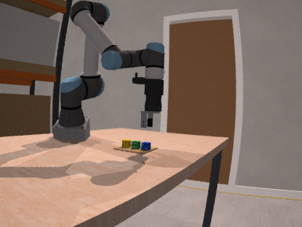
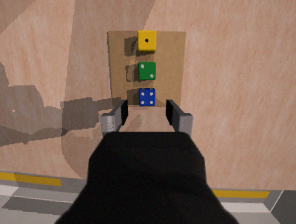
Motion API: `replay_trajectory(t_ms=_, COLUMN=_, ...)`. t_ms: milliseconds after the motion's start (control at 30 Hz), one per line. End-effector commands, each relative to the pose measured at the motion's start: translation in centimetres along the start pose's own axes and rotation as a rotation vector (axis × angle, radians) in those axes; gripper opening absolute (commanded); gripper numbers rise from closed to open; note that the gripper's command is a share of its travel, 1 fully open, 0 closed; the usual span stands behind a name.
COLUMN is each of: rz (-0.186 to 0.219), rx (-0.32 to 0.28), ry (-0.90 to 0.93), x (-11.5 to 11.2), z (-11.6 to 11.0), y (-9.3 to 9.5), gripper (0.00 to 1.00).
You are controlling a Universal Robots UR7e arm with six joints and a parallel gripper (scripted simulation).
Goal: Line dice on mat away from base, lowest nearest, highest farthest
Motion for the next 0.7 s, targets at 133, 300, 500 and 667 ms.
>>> replay_trajectory(t_ms=133, rz=0.000, rx=-0.001, ry=0.000, x=0.0, z=0.0, y=-0.1, gripper=1.00)
replay_trajectory(t_ms=300, rz=0.000, rx=-0.001, ry=0.000, x=0.0, z=0.0, y=-0.1, gripper=1.00)
replay_trajectory(t_ms=500, rz=0.000, rx=-0.001, ry=0.000, x=0.0, z=0.0, y=-0.1, gripper=1.00)
replay_trajectory(t_ms=667, rz=0.000, rx=-0.001, ry=0.000, x=0.0, z=0.0, y=-1.1, gripper=1.00)
Point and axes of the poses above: the point where the finger pads meet when closed, its own y axis out along the fingers, its own x axis across the jaws, z = x × y, the point moved 3 cm from there along -y, back along the fingers, and after that the axes turned 14 degrees about -y, right-handed, at the moved point
